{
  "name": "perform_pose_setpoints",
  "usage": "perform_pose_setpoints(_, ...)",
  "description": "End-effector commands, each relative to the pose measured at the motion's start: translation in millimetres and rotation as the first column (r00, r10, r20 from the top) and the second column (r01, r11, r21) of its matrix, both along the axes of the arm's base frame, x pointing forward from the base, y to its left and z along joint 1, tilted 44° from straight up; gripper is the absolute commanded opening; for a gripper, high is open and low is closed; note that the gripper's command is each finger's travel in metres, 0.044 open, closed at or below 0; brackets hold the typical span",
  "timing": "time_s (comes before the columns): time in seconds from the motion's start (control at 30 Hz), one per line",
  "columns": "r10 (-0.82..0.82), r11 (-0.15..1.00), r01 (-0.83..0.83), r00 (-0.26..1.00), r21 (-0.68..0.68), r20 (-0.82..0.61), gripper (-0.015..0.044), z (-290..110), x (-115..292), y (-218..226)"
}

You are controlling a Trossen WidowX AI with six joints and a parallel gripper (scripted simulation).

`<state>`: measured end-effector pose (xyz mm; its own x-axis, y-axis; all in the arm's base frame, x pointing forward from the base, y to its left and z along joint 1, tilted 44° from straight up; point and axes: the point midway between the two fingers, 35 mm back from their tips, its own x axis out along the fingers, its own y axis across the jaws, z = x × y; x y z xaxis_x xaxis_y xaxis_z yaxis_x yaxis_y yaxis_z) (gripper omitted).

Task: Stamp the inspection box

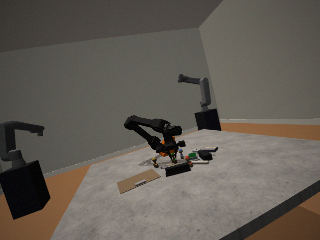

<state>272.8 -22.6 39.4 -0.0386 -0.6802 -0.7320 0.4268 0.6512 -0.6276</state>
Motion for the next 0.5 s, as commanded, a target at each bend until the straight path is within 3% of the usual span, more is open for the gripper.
perform_pose_setpoints(0.0, 0.006, 1.0, -0.006, 1.0, -0.004, 0.0, 0.0, -1.9, 0.1, -2.4)
perform_pose_setpoints(0.47, 0.005, 1.0, -0.005, 1.0, -0.006, -0.001, 0.0, -5.0, -0.6, -5.7)
